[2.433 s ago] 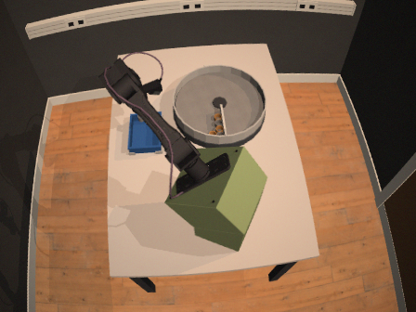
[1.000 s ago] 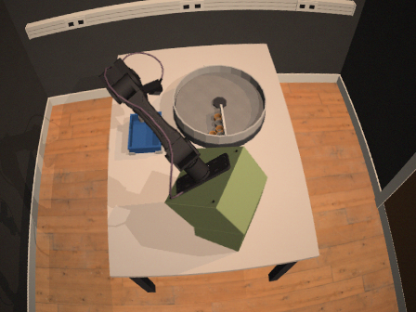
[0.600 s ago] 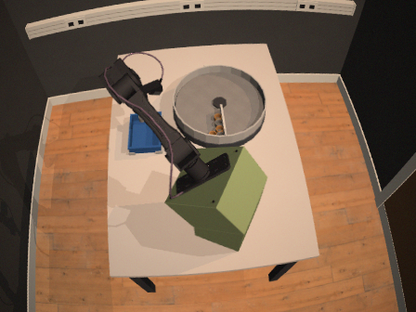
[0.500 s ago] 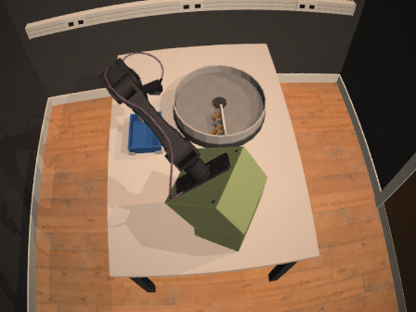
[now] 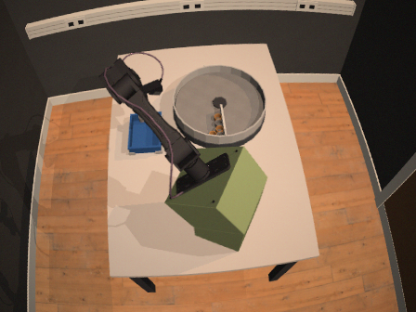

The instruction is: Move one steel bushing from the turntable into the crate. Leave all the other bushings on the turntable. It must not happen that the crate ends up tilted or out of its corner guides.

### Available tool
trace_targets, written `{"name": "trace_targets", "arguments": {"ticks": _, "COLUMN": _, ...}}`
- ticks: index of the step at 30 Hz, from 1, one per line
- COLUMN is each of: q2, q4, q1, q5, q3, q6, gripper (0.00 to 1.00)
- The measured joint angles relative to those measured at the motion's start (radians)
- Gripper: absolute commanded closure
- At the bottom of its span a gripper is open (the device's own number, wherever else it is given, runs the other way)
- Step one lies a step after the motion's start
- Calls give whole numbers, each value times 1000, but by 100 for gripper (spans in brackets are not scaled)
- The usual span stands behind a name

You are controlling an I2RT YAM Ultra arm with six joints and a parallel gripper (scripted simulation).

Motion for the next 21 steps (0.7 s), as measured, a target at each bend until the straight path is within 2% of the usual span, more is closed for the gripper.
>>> {"name": "trace_targets", "arguments": {"ticks": 21, "q2": 3, "q4": -5, "q1": 3, "q5": 2, "q3": 15, "q6": 3, "gripper": 100}}
